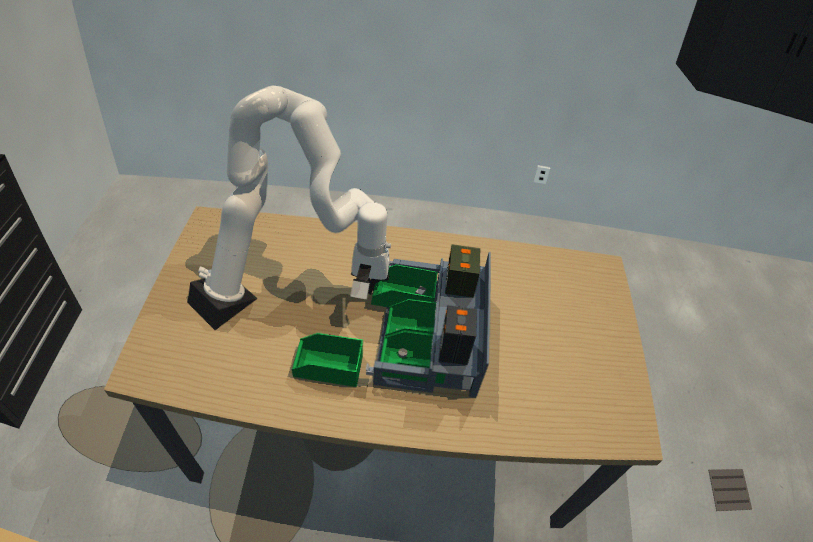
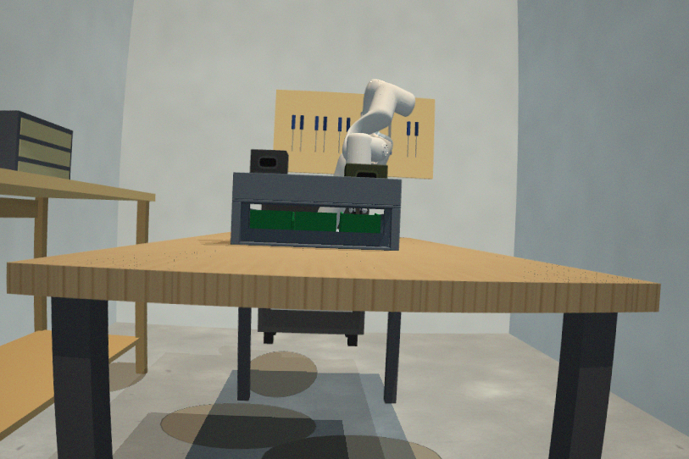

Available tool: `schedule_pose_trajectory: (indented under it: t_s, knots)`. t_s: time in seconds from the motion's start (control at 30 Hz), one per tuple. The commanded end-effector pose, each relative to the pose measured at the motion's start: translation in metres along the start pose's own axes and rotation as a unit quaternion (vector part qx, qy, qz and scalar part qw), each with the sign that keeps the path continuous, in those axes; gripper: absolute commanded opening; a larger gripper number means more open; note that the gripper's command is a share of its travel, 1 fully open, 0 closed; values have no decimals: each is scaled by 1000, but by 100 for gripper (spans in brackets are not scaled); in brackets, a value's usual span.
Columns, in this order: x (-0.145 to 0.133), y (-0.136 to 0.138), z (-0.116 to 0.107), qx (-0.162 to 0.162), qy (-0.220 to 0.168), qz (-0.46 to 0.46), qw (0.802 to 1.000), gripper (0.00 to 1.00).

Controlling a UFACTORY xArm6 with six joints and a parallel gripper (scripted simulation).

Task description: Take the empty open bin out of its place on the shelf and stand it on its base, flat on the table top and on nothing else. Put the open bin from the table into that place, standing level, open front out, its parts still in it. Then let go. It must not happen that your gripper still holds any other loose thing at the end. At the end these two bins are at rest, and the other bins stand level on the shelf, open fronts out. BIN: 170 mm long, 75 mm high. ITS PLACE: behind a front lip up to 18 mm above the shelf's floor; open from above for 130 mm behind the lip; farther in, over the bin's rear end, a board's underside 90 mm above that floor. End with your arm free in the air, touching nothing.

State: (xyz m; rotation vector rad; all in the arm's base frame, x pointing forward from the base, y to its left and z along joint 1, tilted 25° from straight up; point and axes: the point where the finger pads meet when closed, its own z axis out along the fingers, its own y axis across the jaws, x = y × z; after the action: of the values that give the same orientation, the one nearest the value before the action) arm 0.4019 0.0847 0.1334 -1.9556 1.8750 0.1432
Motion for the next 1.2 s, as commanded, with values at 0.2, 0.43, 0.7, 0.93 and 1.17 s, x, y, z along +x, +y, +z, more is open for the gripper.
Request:
schedule_pose_trajectory:
  t_s: [0.2, 0.43, 0.7, 0.93, 1.17]
  knots:
    - [0, -6, -1, 2, 0, 0, 1000, 0]
    - [0, -13, -1, 2, 0, 0, 1000, 0]
    - [0, -21, -1, 2, 0, 0, 1000, 0]
    - [0, -32, -1, 2, 0, 0, 1000, 0]
    - [0, -42, -1, 2, 0, 0, 1000, 0]
